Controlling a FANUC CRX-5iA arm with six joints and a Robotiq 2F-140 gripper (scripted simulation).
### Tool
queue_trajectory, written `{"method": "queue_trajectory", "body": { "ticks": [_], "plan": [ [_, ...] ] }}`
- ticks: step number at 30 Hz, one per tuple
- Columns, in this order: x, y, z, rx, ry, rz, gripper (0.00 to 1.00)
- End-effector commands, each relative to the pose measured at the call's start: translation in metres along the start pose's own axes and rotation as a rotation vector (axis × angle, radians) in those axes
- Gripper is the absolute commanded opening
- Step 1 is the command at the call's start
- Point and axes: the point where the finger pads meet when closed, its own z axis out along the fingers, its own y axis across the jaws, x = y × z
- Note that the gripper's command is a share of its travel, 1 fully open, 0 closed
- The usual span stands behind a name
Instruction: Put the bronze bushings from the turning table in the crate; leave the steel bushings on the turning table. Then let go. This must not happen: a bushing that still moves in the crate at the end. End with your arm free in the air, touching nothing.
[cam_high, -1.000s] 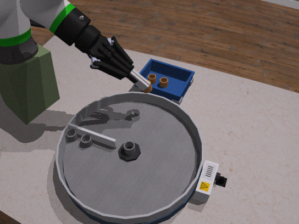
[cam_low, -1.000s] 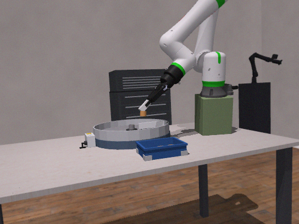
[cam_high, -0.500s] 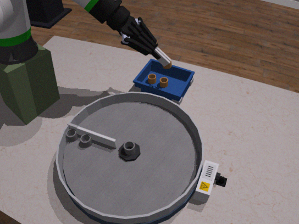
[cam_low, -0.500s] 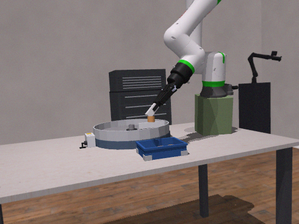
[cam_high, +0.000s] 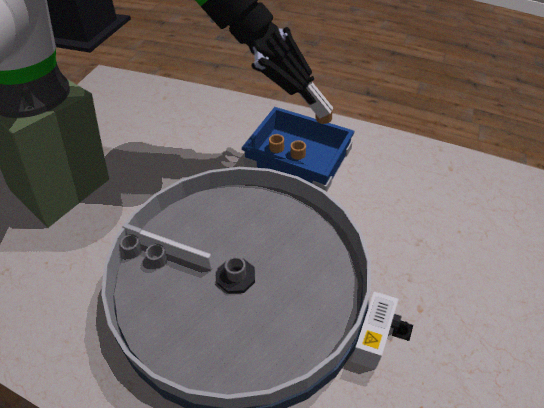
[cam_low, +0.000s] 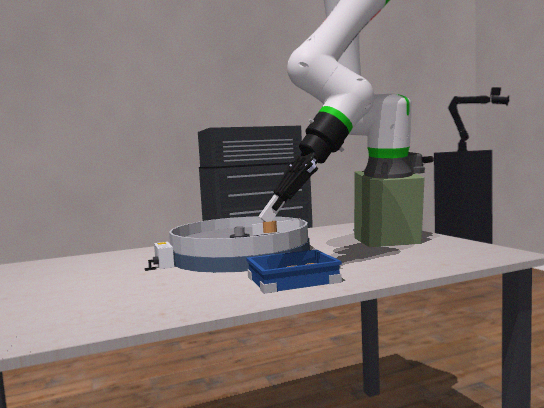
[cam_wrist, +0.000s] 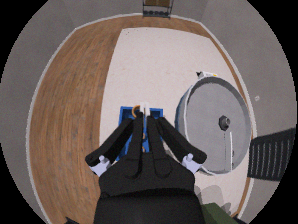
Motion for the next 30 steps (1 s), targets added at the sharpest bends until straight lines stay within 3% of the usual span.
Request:
{"method": "queue_trajectory", "body": {
  "ticks": [1,18,30],
  "plan": [
    [0.0,0.0,0.0,0.006,-0.028,-0.002,0.0],
    [-0.009,0.0,0.01,0.007,-0.03,-0.003,0.0],
    [-0.037,0.001,0.041,0.007,-0.03,-0.003,0.0]
  ]
}}
